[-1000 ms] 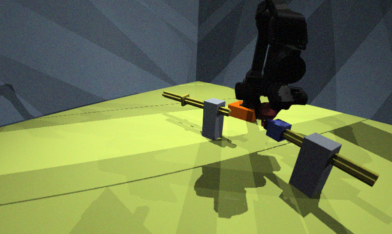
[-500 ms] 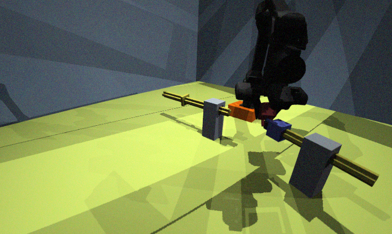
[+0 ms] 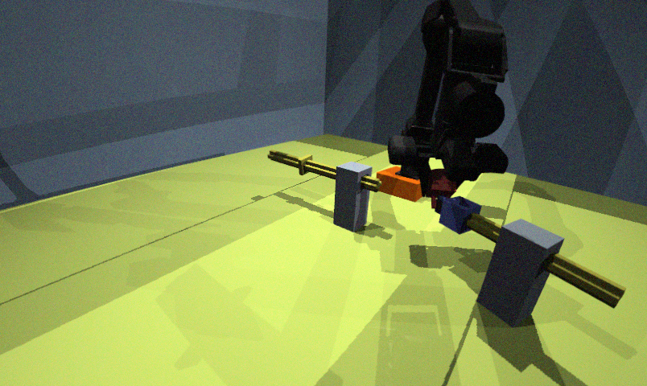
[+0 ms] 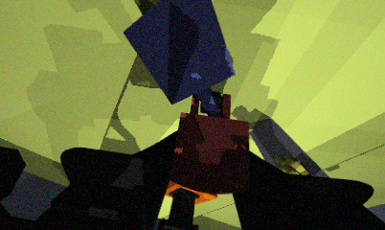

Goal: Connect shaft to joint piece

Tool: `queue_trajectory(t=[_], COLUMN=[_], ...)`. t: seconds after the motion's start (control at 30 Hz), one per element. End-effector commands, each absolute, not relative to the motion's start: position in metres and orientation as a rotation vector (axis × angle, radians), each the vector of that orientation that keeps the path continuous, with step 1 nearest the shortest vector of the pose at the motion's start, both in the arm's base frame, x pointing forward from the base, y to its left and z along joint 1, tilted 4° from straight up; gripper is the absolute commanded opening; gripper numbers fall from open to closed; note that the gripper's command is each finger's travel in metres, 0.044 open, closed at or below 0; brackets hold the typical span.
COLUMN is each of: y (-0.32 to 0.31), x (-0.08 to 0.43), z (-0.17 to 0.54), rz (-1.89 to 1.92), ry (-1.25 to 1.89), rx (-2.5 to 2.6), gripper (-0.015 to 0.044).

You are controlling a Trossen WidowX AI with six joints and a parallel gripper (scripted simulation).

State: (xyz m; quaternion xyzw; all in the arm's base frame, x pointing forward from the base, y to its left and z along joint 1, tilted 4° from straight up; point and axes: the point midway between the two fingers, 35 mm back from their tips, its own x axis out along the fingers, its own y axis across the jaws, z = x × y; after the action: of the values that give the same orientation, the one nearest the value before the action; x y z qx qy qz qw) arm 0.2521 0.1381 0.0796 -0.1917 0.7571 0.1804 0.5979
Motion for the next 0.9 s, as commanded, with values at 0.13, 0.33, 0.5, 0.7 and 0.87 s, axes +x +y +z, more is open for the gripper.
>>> queue_trajectory(t=[0.13,0.33,0.5,0.7,0.87], y=[0.1379,0.1379,0.1379,0.1379,0.1379], x=[0.2517,0.2517,0.2517,0.2517,0.2517], z=[0.0787,0.0787,0.0787,0.0787,0.0787], rz=[0.413,0.413,0.413,0.413,0.413], ry=[1.758,1.758,1.758,1.758,1.758], rx=[-0.442,-0.442,-0.442,-0.442,-0.442], gripper=[0.0182,0.0182,0.0182,0.0182,0.0182])
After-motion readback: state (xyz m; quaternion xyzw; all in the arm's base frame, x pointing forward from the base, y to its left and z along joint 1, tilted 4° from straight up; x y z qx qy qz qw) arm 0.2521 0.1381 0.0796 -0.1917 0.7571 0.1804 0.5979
